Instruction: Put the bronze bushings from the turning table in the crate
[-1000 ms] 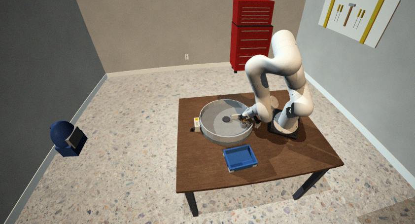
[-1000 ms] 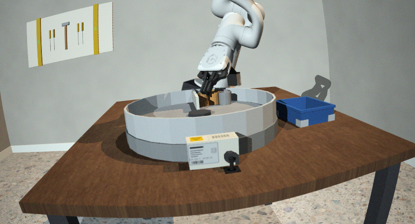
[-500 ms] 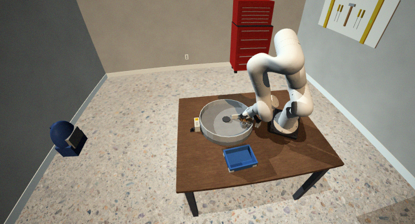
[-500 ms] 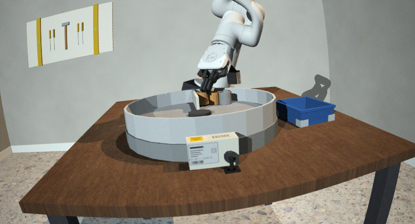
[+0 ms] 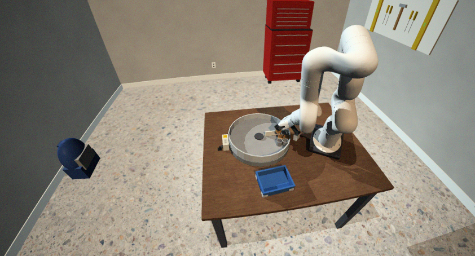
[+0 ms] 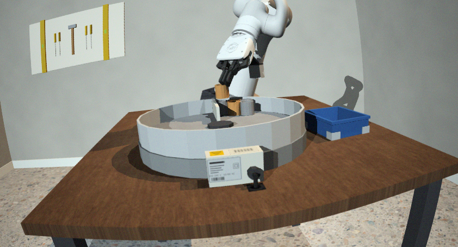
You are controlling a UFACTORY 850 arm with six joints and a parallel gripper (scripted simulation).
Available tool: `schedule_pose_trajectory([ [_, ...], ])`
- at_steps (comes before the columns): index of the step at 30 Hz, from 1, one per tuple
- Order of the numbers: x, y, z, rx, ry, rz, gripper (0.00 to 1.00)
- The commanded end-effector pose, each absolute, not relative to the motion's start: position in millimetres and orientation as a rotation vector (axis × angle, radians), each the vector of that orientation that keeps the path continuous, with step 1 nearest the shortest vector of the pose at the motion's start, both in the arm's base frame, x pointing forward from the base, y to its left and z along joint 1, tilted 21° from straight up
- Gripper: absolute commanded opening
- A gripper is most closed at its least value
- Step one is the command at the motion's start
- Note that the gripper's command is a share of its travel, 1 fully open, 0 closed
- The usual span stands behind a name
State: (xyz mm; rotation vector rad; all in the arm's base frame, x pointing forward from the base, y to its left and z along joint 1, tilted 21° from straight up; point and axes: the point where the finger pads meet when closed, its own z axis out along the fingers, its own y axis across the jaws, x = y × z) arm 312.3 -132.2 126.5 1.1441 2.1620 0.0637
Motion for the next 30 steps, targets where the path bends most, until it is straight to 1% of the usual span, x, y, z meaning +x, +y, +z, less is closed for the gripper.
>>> schedule_pose_trajectory([
  [1,309.3,-136.3,143.1,1.148,2.171,0.07,0.0],
  [30,311.6,-129.4,149.0,1.148,2.171,0.07,0.0],
])
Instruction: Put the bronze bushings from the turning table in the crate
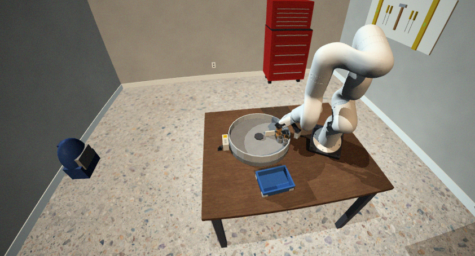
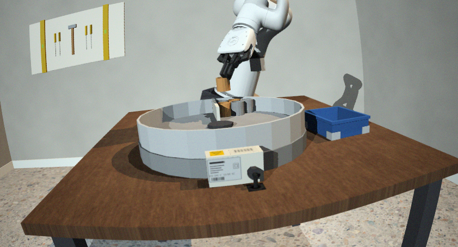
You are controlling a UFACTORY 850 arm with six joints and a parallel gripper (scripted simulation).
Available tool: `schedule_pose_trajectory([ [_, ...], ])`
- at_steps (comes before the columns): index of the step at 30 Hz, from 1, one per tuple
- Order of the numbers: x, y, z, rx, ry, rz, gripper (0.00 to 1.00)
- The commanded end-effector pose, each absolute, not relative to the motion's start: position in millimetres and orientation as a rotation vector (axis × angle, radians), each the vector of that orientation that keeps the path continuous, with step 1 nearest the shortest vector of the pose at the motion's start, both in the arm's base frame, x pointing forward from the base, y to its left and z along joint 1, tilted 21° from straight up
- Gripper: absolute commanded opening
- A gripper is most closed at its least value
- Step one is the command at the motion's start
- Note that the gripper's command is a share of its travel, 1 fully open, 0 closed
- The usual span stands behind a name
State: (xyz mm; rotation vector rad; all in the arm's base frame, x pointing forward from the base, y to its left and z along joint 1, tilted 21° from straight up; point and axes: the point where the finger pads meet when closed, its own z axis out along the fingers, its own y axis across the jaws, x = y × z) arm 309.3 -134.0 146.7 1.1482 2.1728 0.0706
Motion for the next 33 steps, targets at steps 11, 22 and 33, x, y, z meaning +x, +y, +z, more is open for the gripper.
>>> schedule_pose_trajectory([
  [11,320.3,-105.3,158.3,1.148,2.171,0.07,0.0],
  [22,335.3,-64.3,174.2,1.148,2.171,0.07,0.0],
  [33,353.9,-13.4,193.9,1.148,2.171,0.07,0.0],
])
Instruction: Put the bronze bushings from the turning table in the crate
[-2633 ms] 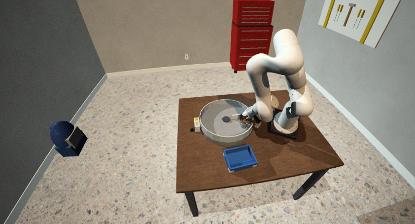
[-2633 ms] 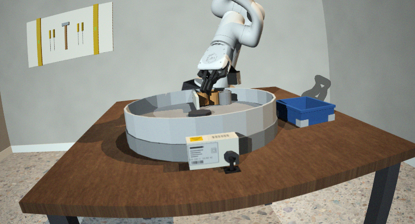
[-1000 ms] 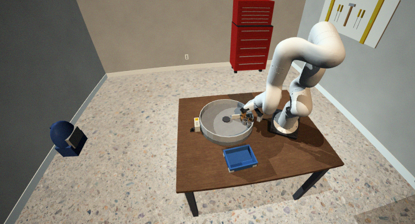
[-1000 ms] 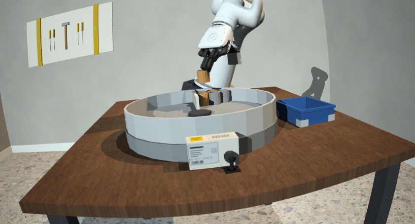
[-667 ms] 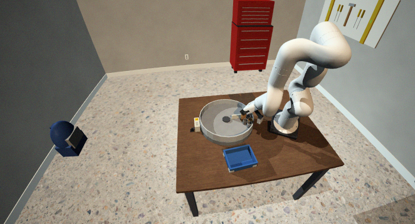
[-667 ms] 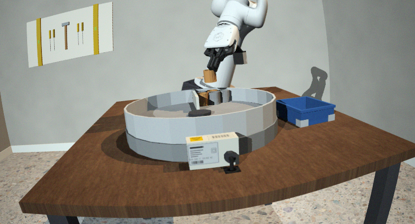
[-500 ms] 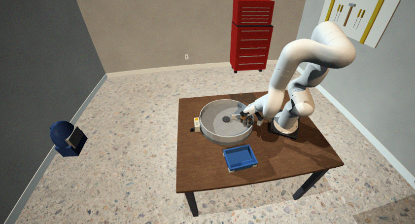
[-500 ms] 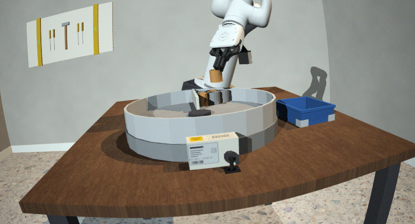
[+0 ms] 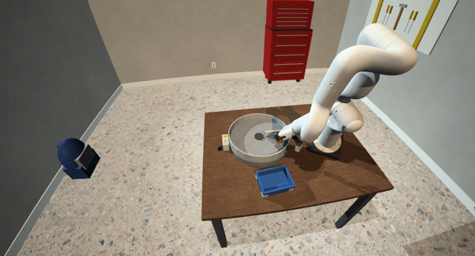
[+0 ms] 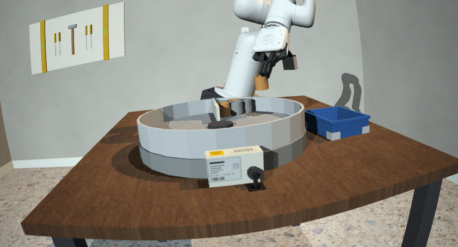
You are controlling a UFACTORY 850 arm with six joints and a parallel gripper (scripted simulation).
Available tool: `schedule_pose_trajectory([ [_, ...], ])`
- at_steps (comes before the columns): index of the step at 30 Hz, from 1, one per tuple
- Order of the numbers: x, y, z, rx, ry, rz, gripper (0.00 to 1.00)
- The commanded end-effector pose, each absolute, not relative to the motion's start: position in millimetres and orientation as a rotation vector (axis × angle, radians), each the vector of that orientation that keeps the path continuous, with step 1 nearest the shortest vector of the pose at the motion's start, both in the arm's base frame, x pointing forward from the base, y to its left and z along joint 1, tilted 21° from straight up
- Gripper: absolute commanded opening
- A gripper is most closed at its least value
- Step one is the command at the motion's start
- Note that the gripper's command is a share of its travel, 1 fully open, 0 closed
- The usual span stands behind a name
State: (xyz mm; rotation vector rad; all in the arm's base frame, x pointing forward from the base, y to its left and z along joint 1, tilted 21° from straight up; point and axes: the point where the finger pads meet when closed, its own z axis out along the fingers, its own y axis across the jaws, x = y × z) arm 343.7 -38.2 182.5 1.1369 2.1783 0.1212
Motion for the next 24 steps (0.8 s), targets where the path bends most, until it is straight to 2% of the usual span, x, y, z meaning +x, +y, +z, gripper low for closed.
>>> schedule_pose_trajectory([
  [1,355.9,-7.7,196.1,1.148,2.171,0.07,0.0],
  [24,397.4,105.9,240.1,1.148,2.171,0.07,0.0],
])
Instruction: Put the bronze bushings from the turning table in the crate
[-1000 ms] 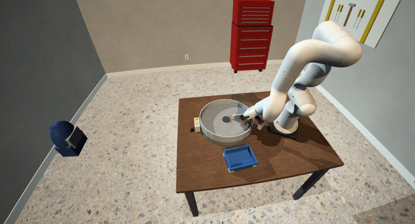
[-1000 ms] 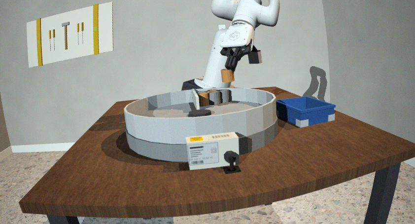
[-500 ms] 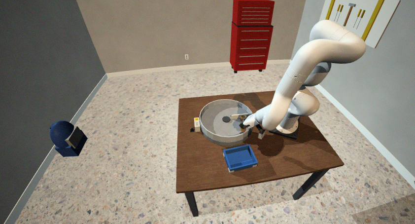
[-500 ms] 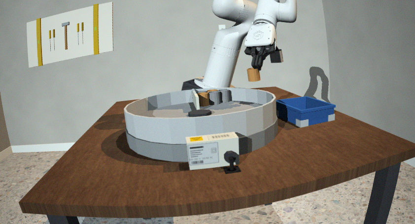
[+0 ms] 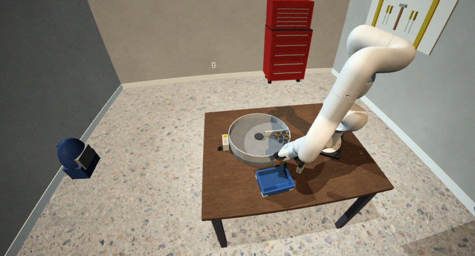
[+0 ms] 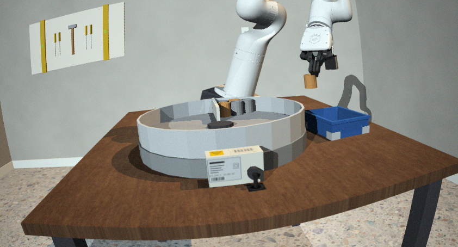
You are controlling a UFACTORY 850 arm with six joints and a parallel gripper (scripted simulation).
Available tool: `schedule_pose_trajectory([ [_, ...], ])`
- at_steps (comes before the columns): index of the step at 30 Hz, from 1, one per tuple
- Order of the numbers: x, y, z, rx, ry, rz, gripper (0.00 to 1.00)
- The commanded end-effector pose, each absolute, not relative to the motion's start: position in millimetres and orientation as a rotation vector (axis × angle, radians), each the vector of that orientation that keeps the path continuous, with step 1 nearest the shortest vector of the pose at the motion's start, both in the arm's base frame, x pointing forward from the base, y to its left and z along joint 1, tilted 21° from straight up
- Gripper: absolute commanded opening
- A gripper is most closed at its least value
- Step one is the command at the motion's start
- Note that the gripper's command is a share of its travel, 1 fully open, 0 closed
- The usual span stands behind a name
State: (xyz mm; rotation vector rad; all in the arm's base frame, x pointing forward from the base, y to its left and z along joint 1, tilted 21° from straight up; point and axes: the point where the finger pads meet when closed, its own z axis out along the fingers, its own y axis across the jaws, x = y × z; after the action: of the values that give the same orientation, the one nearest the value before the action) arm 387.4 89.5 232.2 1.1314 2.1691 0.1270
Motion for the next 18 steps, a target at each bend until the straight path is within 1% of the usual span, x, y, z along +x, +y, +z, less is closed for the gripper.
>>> schedule_pose_trajectory([
  [1,399.5,111.8,242.3,1.148,2.171,0.07,0.0],
  [9,412.0,146.2,255.7,1.148,2.171,0.07,0.0],
  [18,415.5,155.9,259.4,1.148,2.171,0.07,0.0],
])
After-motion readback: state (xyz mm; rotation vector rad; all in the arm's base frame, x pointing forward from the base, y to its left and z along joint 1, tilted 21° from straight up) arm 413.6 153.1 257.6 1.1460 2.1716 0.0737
